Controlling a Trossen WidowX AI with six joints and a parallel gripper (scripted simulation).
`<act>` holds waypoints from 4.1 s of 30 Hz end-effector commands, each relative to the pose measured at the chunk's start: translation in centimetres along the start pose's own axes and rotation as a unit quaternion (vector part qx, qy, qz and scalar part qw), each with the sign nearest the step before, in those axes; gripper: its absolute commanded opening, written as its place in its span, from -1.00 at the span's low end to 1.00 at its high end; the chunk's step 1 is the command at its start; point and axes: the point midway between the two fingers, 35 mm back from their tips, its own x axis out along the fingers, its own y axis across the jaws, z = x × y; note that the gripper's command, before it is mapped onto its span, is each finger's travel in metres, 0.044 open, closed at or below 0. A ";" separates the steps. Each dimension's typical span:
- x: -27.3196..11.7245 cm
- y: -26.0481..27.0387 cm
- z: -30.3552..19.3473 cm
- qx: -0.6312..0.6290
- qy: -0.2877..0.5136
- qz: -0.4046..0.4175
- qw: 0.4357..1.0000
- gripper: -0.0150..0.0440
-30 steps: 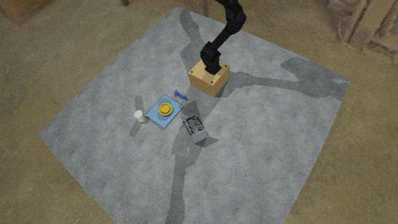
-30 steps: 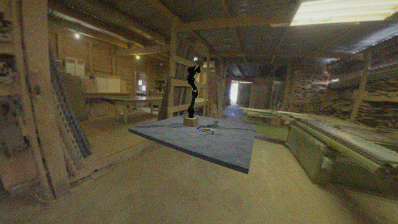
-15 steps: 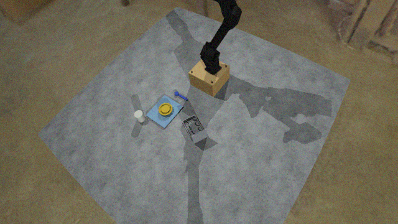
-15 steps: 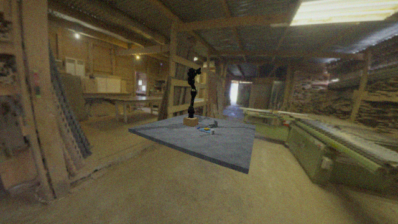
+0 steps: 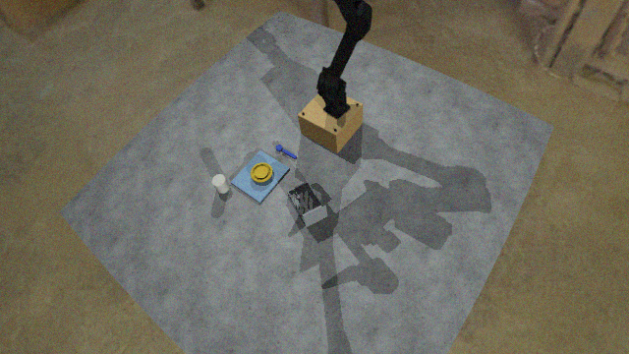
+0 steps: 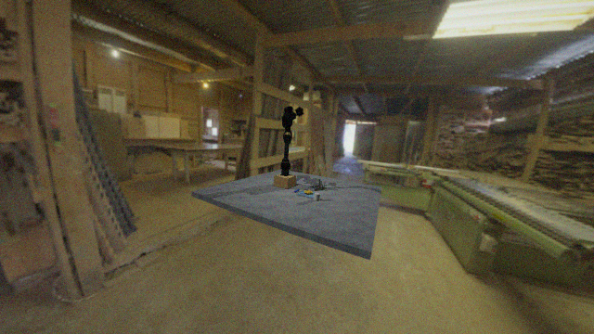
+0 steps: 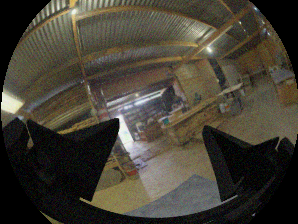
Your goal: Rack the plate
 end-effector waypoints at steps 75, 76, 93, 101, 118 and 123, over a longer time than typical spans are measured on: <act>-12.2 -4.6 -42.3 -0.281 0.768 -0.007 0.575 0.86; -12.7 -4.5 -42.6 -0.287 0.776 -0.002 0.562 0.86; -16.3 -7.2 -48.2 -0.310 0.808 0.025 0.501 0.86; -19.0 -9.9 -52.4 -0.310 0.808 0.024 0.500 0.86; -19.6 -10.9 -54.2 -0.310 0.808 0.025 0.500 0.86; -19.8 -11.3 -54.9 -0.310 0.808 0.025 0.500 0.86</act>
